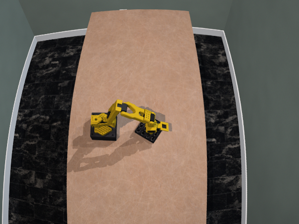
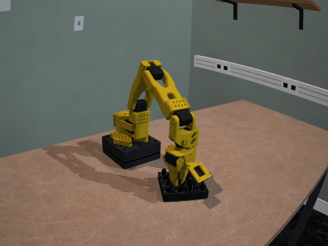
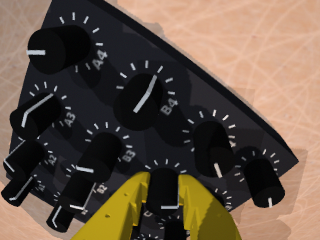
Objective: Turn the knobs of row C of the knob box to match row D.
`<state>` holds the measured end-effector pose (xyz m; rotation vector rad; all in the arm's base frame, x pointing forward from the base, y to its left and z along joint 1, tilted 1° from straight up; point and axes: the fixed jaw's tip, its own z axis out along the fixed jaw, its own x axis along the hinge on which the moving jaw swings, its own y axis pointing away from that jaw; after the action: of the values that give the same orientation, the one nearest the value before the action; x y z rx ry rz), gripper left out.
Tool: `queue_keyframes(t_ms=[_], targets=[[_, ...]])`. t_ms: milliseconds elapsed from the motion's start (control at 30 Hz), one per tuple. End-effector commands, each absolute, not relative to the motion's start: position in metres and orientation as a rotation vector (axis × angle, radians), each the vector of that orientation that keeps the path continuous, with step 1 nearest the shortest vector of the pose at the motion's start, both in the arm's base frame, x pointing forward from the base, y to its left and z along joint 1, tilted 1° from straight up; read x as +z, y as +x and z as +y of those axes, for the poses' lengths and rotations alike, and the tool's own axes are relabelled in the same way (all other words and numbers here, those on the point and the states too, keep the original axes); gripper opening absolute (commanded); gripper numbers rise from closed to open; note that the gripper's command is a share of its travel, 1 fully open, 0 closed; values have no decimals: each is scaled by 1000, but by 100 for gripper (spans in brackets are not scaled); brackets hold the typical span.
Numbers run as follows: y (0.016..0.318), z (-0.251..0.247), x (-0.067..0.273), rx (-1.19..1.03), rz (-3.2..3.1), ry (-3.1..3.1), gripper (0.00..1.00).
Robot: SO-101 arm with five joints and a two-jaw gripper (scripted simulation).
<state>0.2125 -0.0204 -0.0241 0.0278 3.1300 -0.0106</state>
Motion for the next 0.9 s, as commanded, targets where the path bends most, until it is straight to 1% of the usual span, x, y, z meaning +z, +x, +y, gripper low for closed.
queue_keyframes(t_ms=[0,333,867], targets=[[211,-20,-24,-1,3133,49,1],[211,-20,-24,-1,3133,49,2],[209,-20,-24,-1,3133,49,7]])
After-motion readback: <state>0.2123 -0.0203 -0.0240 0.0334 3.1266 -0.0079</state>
